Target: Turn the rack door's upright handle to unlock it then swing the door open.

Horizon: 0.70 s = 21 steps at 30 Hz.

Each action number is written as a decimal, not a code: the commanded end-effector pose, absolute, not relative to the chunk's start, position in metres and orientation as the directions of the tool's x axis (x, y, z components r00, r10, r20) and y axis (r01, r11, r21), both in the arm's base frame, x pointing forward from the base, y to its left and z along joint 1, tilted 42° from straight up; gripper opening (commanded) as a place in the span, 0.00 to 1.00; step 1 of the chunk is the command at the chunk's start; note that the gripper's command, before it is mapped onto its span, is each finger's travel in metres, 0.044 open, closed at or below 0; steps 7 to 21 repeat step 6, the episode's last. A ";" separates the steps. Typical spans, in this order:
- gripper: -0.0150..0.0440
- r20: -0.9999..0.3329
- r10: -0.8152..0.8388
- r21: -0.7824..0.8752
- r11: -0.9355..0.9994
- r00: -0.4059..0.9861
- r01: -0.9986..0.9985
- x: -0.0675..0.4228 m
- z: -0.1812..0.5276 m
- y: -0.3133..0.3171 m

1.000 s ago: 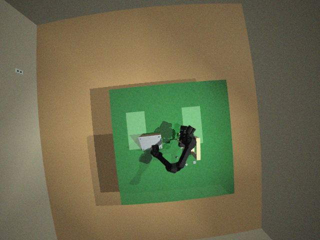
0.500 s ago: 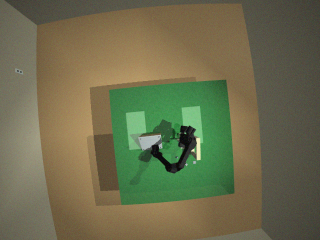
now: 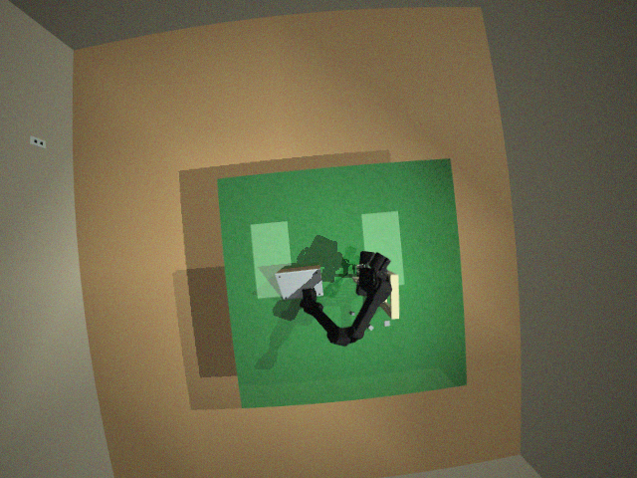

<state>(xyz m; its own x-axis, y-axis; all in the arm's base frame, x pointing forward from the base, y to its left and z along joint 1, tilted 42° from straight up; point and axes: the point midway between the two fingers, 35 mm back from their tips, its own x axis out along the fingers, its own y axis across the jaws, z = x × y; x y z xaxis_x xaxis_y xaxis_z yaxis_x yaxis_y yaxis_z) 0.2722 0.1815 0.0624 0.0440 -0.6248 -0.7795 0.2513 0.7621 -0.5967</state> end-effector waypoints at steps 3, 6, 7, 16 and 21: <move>0.75 -0.794 -0.605 -0.577 0.782 0.063 0.235 0.271 0.074 0.191; 0.75 -0.798 -0.598 -0.571 0.788 0.071 0.229 0.270 0.079 0.195; 0.75 -0.798 -0.598 -0.571 0.788 0.071 0.229 0.270 0.079 0.195; 0.75 -0.798 -0.598 -0.571 0.788 0.071 0.229 0.270 0.079 0.195; 0.75 -0.798 -0.598 -0.571 0.788 0.071 0.229 0.270 0.079 0.195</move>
